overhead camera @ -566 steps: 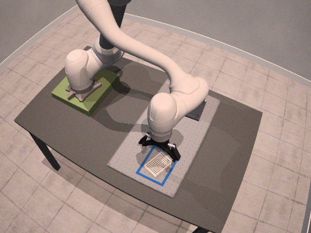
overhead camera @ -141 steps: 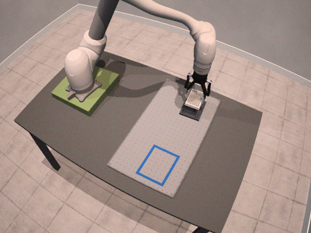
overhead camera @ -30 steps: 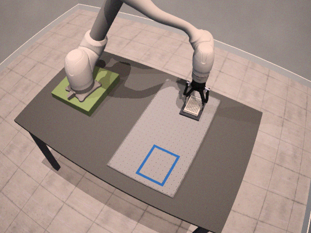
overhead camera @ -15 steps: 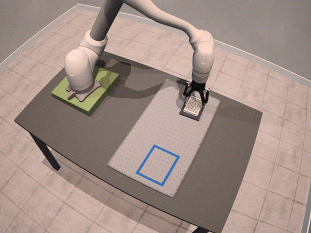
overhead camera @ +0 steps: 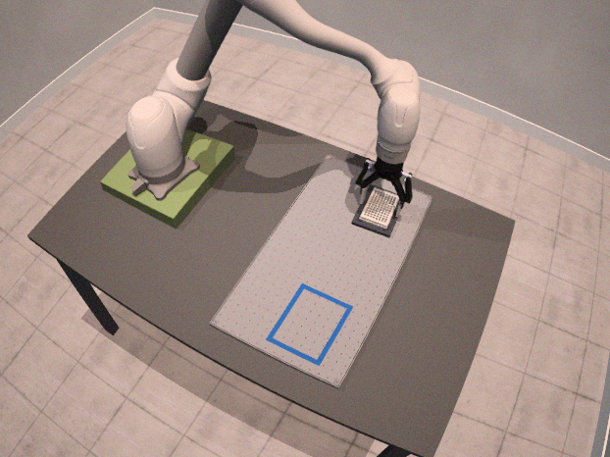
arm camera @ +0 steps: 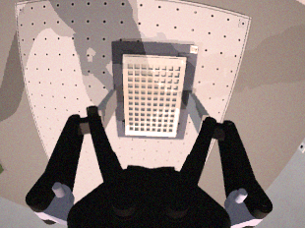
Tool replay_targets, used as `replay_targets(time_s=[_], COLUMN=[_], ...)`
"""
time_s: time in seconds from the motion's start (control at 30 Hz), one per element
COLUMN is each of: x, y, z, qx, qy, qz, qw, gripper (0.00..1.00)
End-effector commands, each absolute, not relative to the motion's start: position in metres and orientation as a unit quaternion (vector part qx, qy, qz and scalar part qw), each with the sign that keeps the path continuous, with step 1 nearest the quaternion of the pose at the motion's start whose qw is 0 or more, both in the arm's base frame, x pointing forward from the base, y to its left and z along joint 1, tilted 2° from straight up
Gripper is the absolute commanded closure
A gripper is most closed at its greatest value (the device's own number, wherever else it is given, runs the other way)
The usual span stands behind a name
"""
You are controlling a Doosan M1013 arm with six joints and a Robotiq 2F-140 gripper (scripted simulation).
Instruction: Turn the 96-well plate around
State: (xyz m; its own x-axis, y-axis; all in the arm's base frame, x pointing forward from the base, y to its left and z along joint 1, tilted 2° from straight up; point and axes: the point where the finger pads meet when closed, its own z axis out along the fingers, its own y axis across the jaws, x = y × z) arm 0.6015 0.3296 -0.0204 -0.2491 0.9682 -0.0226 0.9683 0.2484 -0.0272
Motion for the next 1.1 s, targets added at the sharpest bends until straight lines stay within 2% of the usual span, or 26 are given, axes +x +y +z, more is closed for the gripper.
replay_targets(time_s=[0.0,0.53,1.07], x=[0.602,0.602,0.602], y=[0.33,0.33,0.331], z=[-0.02,-0.02,0.014], qx=[0.613,0.613,0.613], qy=[0.79,0.79,0.79], qz=[-0.018,-0.018,-0.018], qw=[0.001,0.001,0.001], gripper=[0.0,0.0,0.0])
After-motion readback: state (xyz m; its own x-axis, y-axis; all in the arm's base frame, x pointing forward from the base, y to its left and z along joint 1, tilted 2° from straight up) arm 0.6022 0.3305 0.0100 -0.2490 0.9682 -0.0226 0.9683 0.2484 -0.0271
